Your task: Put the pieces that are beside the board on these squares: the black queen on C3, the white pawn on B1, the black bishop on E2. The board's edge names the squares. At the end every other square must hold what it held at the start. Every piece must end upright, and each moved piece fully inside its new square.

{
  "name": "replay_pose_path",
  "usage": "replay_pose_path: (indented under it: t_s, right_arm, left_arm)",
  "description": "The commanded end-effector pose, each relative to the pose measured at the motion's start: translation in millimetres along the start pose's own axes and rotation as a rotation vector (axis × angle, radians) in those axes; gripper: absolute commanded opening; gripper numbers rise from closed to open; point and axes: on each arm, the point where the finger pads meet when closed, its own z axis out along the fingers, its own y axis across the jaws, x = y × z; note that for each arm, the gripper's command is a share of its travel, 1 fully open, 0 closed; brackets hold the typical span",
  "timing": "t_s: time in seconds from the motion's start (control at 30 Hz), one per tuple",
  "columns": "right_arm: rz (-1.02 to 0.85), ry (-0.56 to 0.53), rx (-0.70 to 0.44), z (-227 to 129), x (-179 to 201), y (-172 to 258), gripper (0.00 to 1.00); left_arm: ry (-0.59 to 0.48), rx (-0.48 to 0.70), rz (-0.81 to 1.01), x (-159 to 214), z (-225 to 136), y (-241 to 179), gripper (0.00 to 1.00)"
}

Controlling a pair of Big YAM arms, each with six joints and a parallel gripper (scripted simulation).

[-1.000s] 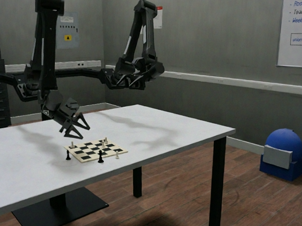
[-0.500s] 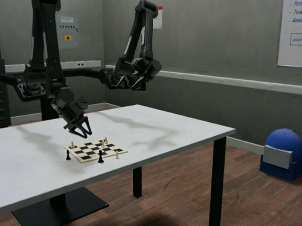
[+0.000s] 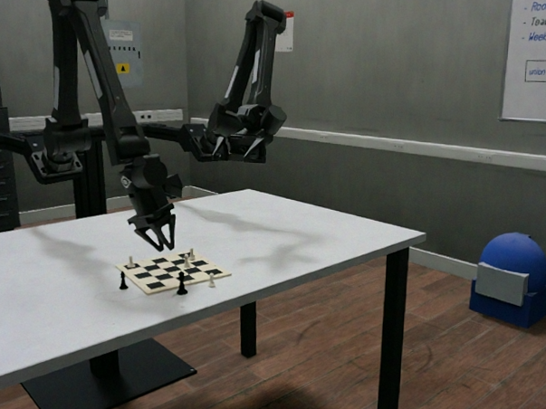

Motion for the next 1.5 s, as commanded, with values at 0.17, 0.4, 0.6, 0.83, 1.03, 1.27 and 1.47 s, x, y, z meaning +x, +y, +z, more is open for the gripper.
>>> replay_pose_path:
  t_s: [0.17, 0.4, 0.6, 0.83, 1.03, 1.27, 1.47]
  right_arm:
    - [0.075, 0.107, -0.180, 12.5, 0.9, -41.9, 0.38]
    - [0.087, 0.196, -0.278, 19.1, 5.1, -60.9, 0.38]
    - [0.075, 0.219, -0.286, 26.1, 14.1, -62.2, 0.38]
    - [0.084, 0.224, -0.305, 33.7, 20.2, -48.4, 0.38]
    - [0.076, 0.217, -0.278, 43.6, 17.6, -62.0, 0.38]
    - [0.076, 0.217, -0.278, 52.4, 19.9, -65.1, 0.38]
    - [0.082, 0.223, -0.279, 60.2, 26.7, -61.4, 0.38]
  left_arm:
    - [-0.036, -0.079, -0.042, -2.3, 1.6, 1.8, 1.00]
    - [-0.040, -0.091, -0.025, -4.9, 1.8, 7.7, 1.00]
    - [-0.040, -0.090, -0.024, -5.0, 1.8, 7.5, 1.00]
    - [-0.022, -0.103, -0.022, -1.3, 3.2, 18.9, 1.00]
    - [0.003, -0.098, -0.002, 5.1, 15.7, 38.2, 1.00]
    - [0.013, -0.074, 0.011, 8.7, 28.0, 47.7, 1.00]
    - [0.038, -0.054, 0.027, 18.2, 37.7, 60.6, 1.00]
